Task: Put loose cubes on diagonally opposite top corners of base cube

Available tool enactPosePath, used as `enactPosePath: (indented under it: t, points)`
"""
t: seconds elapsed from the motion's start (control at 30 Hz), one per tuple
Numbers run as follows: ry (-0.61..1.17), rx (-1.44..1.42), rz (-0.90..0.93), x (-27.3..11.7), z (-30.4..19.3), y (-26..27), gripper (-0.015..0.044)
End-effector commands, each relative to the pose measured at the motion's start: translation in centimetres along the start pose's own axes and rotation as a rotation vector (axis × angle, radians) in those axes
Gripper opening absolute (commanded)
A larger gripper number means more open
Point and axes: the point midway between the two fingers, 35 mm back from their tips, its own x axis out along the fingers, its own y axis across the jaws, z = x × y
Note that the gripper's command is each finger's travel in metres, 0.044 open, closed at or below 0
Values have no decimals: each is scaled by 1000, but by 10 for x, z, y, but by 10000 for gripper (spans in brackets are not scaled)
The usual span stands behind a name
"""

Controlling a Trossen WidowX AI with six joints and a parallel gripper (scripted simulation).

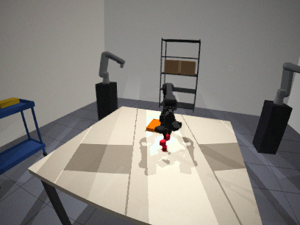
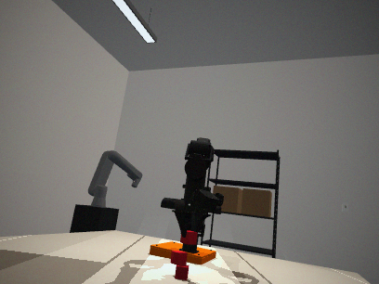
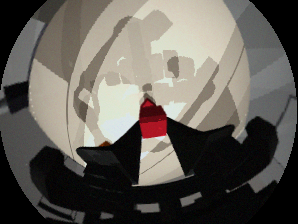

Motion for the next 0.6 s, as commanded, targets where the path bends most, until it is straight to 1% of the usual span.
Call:
enactPosePath:
  t: [0.0, 0.33, 0.57]
  points:
    - [-8, 2, -3, -1, 6, 2, 105]
    - [-8, 3, -3, 28, 5, 3, 105]
    - [-8, 4, -3, 30, 4, 3, 105]
